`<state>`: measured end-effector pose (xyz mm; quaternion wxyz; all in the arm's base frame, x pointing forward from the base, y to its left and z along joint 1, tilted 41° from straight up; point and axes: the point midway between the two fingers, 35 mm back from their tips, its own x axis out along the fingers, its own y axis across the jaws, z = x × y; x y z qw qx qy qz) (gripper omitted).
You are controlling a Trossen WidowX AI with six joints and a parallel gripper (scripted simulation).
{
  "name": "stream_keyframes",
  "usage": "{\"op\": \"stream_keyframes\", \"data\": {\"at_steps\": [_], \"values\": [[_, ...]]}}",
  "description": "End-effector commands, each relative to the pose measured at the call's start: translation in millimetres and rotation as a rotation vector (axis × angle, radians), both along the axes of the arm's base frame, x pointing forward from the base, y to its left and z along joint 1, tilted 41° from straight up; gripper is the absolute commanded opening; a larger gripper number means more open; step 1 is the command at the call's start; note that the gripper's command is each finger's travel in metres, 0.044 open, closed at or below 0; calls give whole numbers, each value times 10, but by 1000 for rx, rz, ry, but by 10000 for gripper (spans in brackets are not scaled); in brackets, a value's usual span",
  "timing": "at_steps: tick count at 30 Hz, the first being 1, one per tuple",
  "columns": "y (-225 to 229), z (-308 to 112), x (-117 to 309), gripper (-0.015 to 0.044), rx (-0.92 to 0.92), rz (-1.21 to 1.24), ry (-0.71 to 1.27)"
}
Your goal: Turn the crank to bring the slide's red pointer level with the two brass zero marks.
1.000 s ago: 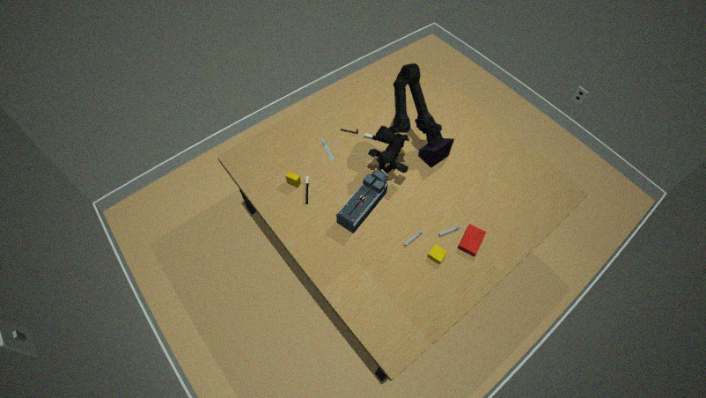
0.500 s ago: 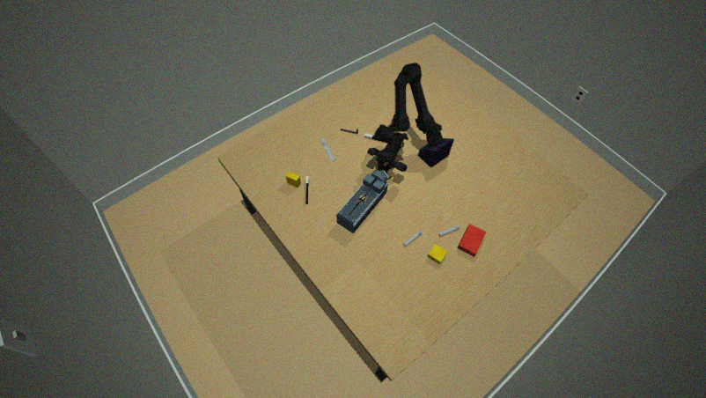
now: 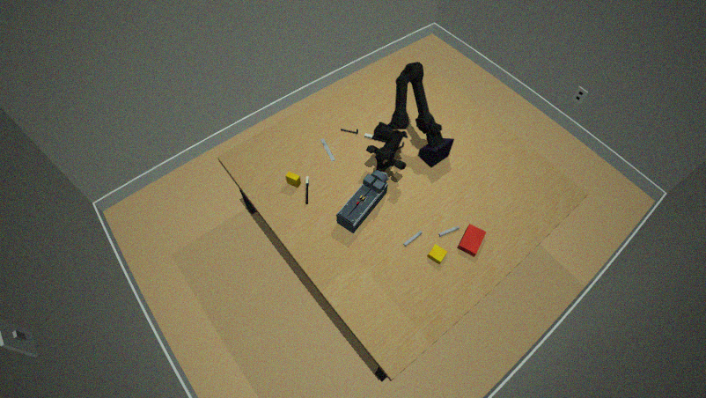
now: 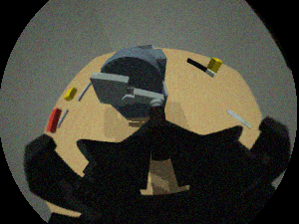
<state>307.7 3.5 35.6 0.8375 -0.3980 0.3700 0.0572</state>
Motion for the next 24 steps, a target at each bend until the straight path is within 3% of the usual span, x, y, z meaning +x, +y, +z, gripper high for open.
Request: {"op": "stream_keyframes", "data": {"at_steps": [1, 24], "values": [[30, 92, 3, 0, 2, -1, -17], [250, 226, -62, 0, 4, -1, -16]]}}
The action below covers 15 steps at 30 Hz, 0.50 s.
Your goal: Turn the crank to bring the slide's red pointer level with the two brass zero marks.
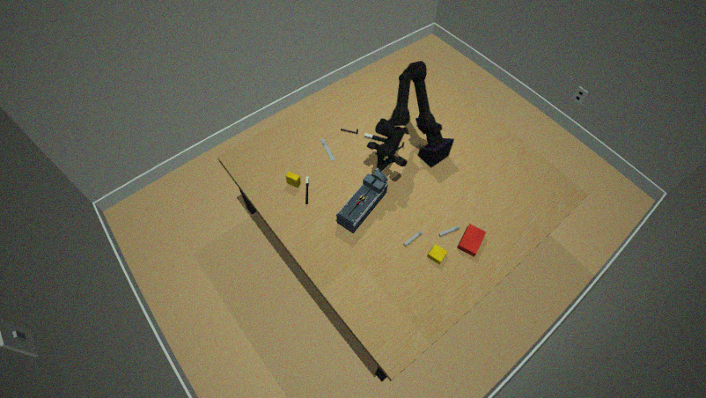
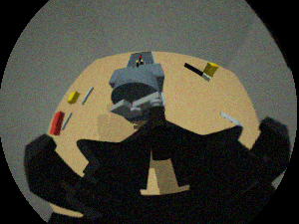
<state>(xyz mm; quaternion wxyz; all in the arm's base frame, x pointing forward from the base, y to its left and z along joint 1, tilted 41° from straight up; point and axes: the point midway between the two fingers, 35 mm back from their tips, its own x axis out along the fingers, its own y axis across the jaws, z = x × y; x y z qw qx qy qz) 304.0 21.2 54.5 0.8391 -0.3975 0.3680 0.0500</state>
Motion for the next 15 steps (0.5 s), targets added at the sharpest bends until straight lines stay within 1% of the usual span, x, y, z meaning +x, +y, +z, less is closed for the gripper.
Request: {"op": "stream_keyframes", "data": {"at_steps": [1, 15], "values": [[85, 38, -29, 0, 7, 10, -6], [243, 7, -96, 0, 9, 10, -5]]}}
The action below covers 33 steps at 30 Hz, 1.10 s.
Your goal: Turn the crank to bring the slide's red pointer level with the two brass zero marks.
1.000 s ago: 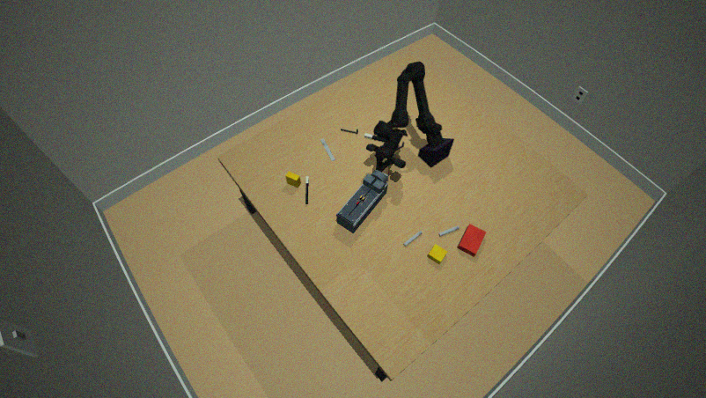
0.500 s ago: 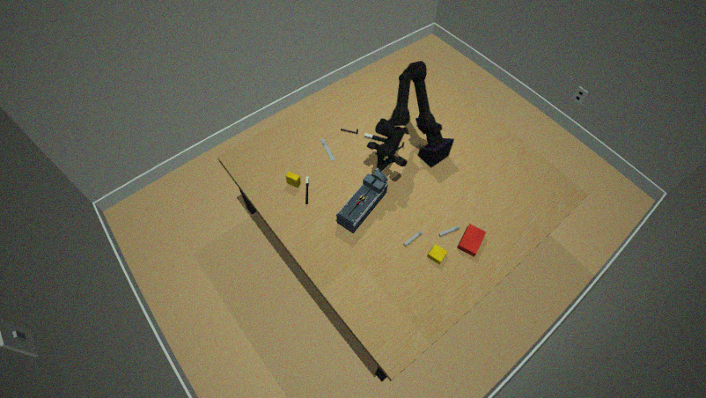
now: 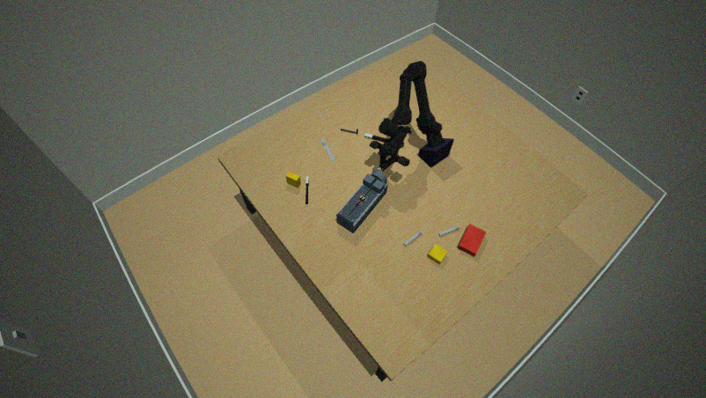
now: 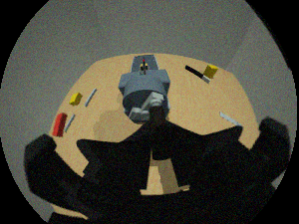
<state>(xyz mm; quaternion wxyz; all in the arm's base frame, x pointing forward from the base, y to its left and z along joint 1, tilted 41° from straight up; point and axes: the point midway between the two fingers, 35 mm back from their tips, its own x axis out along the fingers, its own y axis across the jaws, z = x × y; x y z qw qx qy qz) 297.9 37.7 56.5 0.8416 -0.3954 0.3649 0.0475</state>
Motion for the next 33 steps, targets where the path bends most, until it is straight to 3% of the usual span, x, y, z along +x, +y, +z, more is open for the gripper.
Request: {"op": "stream_keyframes", "data": {"at_steps": [1, 33], "values": [[87, -17, -39, 0, 5, 14, 3], [195, -149, -107, 0, 5, 14, 4]]}}
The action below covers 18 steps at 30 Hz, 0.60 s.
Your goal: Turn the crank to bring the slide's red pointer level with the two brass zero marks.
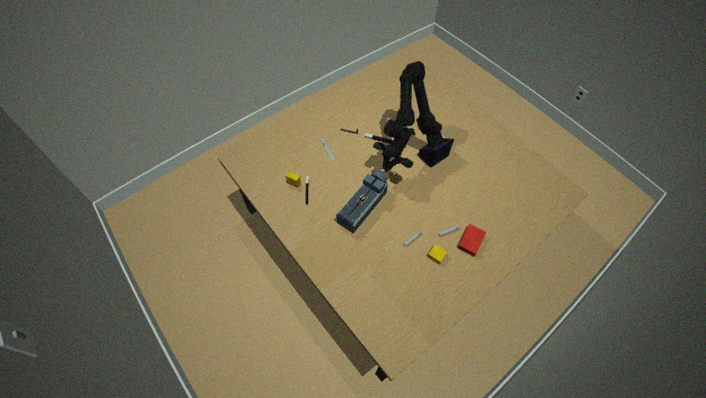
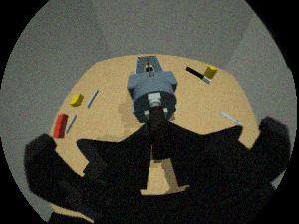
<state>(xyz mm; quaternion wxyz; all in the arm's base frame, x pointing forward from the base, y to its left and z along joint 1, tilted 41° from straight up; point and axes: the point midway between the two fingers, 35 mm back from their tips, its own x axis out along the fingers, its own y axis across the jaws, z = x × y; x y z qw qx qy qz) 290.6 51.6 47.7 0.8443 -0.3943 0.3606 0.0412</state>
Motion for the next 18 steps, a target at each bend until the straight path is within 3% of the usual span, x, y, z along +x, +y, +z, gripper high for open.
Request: {"op": "stream_keyframes", "data": {"at_steps": [1, 18], "values": [[57, -63, -35, 0, 6, 22, 18], [73, -112, -49, 0, 6, 22, 18]]}}
